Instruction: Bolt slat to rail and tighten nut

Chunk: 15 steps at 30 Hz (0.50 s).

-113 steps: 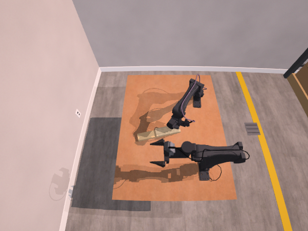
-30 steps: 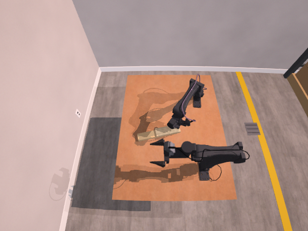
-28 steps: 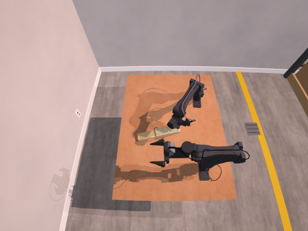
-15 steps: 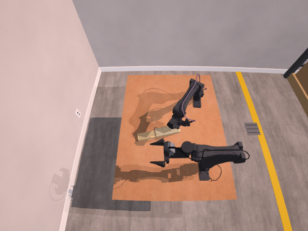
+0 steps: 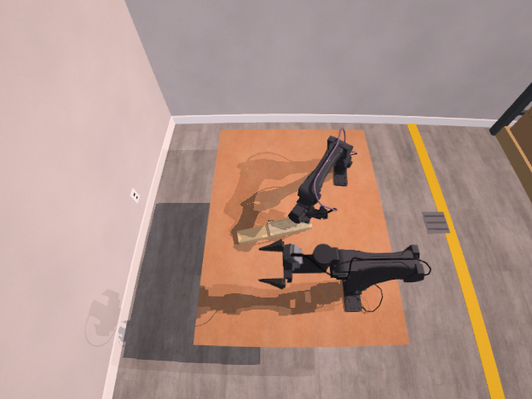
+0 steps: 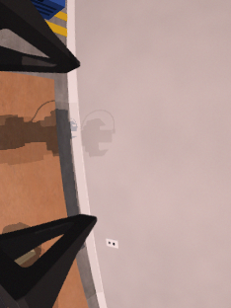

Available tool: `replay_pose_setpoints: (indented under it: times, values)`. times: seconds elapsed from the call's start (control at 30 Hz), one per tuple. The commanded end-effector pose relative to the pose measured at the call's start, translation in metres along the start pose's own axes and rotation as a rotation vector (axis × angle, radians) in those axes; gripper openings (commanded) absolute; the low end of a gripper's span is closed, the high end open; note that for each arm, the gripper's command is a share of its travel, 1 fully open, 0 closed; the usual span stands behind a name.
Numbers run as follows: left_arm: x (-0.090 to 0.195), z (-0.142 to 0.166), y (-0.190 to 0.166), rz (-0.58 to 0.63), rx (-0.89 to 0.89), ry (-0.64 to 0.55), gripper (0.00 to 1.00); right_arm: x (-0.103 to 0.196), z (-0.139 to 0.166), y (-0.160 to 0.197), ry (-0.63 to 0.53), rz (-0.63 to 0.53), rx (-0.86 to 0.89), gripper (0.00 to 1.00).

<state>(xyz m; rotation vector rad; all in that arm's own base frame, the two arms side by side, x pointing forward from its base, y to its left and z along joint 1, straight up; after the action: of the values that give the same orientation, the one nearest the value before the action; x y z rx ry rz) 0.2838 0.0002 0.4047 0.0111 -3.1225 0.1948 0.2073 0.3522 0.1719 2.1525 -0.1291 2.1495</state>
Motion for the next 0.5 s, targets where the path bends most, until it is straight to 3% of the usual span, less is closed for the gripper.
replay_pose_setpoints:
  times: [0.0,0.47]
  values:
    - [0.0033,-0.006,0.0,0.009,-0.002,-0.025,1.0,0.0033,-0.0011,0.0006,0.006,0.021,0.0,0.12]
    - [0.0033,-0.006,0.0,0.009,-0.002,-0.025,1.0,-0.005,-0.001,0.0005,0.006,0.021,0.0,0.12]
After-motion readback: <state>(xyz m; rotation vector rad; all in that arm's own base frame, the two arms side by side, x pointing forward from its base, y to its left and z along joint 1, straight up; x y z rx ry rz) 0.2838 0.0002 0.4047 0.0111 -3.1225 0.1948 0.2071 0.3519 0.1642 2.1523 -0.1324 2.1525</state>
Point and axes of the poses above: on each arm, the point where the finger pads meet when closed, its own x axis back along the fingers, its own y axis across the jaws, z = x × y, the point moved 10 cm from there along x, back along the fingers, and after that the axes turned 7 degrees about x, right-handed, at the moved point
